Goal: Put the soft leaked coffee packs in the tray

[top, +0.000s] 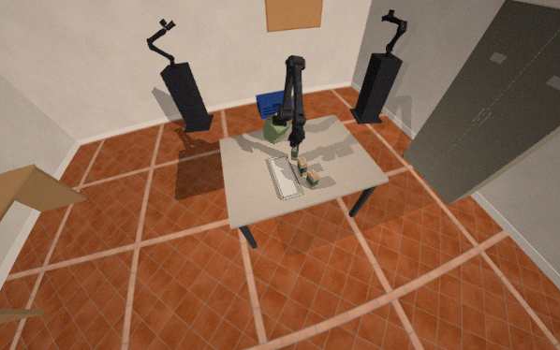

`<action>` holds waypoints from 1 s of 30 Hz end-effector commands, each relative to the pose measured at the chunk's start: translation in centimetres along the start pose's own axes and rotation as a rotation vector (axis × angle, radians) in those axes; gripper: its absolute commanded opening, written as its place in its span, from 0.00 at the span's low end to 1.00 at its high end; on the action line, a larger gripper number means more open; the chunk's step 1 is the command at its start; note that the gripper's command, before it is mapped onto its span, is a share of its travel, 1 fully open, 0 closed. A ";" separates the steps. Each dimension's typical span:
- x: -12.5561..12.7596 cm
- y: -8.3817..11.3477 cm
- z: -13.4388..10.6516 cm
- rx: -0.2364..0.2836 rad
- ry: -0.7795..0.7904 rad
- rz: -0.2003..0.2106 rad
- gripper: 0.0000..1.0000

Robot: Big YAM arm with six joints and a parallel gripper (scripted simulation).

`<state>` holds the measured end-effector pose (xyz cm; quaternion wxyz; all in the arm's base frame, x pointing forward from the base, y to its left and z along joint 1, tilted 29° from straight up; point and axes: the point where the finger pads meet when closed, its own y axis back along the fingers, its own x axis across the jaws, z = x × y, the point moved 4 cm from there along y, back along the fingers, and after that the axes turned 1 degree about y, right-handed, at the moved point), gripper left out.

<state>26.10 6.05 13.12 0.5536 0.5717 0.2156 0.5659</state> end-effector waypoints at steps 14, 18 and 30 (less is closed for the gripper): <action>0.0 1.0 2.3 -0.032 0.013 0.015 0.24; -1.5 1.1 3.5 -0.041 0.017 0.016 0.24; -7.9 1.0 7.1 -0.048 0.021 0.007 0.24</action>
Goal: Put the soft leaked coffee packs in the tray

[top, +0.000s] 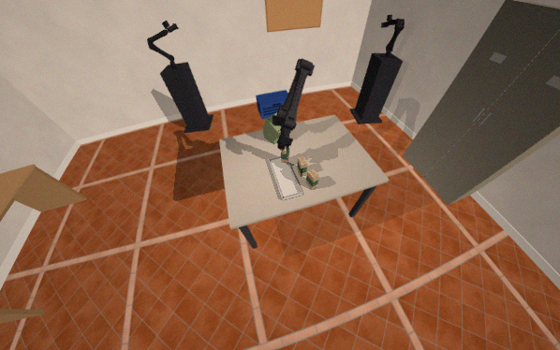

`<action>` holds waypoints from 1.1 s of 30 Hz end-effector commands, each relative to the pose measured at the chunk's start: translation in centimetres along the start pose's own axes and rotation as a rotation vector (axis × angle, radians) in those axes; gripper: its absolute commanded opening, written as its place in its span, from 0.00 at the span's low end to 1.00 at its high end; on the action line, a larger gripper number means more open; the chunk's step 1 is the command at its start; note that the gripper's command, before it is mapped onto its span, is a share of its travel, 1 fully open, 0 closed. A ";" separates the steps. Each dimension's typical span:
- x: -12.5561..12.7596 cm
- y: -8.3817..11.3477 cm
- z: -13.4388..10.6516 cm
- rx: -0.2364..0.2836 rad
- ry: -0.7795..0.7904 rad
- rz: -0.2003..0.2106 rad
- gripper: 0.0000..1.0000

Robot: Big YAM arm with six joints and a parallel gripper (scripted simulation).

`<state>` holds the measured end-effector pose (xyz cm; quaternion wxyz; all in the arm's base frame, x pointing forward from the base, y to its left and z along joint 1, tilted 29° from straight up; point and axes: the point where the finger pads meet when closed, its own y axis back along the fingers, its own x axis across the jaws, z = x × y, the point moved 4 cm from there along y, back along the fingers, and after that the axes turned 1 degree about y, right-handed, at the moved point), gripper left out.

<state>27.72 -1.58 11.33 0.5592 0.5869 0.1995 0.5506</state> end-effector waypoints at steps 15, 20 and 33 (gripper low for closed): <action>-3.9 1.3 5.2 -0.055 0.085 0.002 0.24; -4.0 1.1 4.9 -0.049 0.082 0.001 0.24; -3.9 -0.5 3.5 -0.006 0.070 0.005 0.24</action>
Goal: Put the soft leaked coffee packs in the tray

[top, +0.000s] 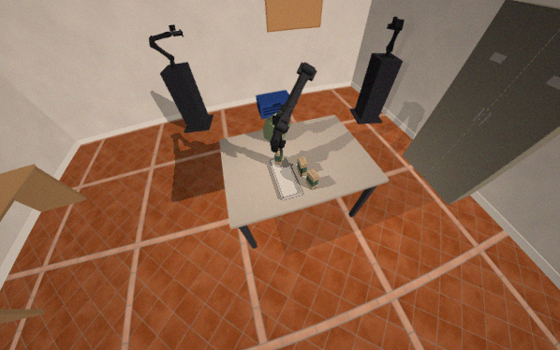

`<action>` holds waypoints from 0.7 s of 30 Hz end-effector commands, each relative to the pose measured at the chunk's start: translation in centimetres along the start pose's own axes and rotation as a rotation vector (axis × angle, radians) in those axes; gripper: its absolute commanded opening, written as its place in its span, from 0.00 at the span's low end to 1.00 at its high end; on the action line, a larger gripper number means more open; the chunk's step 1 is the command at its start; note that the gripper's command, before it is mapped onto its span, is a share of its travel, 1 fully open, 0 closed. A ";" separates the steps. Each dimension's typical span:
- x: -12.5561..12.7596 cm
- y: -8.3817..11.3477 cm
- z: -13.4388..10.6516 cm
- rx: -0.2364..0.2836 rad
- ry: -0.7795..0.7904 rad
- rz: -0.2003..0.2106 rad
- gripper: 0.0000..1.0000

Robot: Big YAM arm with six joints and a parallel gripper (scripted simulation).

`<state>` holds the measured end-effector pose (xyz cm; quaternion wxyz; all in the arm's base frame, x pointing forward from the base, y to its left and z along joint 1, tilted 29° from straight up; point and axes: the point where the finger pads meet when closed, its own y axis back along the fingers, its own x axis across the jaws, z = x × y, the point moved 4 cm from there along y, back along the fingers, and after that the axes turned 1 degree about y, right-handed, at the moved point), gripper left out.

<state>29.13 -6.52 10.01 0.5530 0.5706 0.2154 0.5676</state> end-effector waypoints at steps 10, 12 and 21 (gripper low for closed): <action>0.3 -2.1 0.2 -0.002 0.004 0.001 0.24; 0.3 -1.1 1.9 -0.052 0.008 0.000 0.24; 0.2 -4.1 0.6 -0.010 0.000 0.000 0.24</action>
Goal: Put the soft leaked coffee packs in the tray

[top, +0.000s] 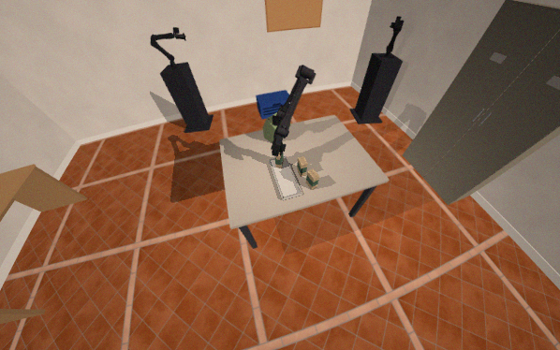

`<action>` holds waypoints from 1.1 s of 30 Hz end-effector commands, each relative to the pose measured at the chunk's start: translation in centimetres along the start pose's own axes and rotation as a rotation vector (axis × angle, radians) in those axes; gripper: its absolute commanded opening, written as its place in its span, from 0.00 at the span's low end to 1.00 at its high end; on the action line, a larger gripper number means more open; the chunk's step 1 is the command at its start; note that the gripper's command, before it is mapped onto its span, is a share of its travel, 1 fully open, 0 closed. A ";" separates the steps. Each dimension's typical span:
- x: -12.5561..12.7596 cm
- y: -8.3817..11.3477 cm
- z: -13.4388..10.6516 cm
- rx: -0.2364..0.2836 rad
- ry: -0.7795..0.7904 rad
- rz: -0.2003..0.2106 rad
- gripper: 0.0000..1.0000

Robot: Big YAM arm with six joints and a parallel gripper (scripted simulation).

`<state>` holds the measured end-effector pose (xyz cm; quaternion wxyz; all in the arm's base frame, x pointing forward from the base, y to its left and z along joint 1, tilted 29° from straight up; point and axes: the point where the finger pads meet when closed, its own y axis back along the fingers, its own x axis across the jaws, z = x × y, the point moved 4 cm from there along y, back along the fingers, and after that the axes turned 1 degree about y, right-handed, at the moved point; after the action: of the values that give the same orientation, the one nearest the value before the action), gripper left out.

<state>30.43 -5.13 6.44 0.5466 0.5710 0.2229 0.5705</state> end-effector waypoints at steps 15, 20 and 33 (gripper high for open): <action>-0.2 -0.1 1.1 -0.038 -0.024 -0.003 0.24; -0.2 -0.1 1.1 -0.038 -0.024 -0.003 0.24; -0.2 -0.1 1.1 -0.038 -0.024 -0.003 0.24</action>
<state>30.92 -5.07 6.06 0.5520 0.5685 0.2166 0.5703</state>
